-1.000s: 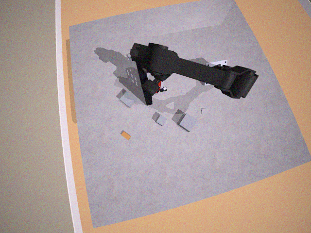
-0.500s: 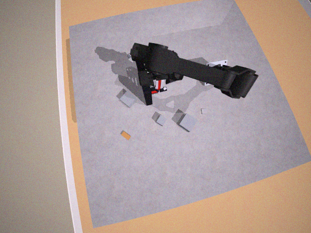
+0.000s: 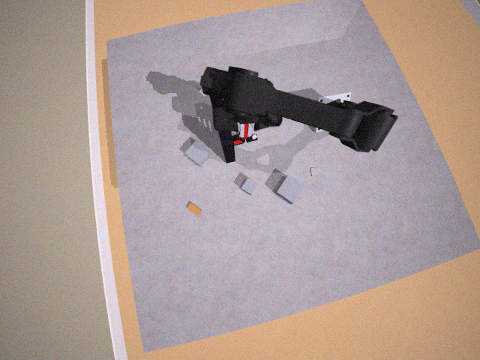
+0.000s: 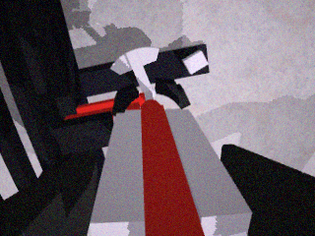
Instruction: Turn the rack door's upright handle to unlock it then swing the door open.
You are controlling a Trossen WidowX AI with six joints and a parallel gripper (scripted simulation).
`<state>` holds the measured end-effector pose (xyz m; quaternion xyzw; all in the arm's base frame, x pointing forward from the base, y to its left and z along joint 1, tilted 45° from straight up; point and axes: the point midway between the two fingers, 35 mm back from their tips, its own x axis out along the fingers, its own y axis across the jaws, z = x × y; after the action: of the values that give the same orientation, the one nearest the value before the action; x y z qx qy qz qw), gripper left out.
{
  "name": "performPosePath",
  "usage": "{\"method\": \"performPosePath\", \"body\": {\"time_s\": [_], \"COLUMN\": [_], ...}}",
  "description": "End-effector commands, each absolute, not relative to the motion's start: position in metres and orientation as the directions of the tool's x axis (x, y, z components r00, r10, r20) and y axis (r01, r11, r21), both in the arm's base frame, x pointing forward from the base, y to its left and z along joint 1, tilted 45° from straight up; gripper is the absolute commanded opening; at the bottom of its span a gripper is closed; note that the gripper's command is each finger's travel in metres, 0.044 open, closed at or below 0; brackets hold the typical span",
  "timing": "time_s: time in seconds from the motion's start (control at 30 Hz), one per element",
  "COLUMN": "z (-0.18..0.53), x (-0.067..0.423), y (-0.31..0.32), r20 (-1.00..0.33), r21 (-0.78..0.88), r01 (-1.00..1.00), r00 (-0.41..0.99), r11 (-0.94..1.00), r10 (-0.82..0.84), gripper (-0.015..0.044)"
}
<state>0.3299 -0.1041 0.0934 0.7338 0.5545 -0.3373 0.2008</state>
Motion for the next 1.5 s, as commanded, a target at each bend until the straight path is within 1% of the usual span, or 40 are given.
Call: {"method": "performPosePath", "body": {"time_s": [0.0,1.03,1.17,1.47], "z": [0.0917,0.0917,0.0915,0.0892], "x": [0.3304,0.3304,0.3300,0.3235], "y": [-0.1039,-0.1039,-0.1040,-0.1051], "r20": [-0.716,-0.716,-0.716,-0.717], "r21": [-0.085,-0.085,-0.076,0.044], "r01": [0.948,0.948,0.952,0.983], "r00": [0.156,0.156,0.156,0.155], "r11": [-0.306,-0.306,-0.298,-0.178], "r10": [0.680,0.680,0.680,0.680], "gripper": [0.0227,0.0021,0.0021,0.0021]}}
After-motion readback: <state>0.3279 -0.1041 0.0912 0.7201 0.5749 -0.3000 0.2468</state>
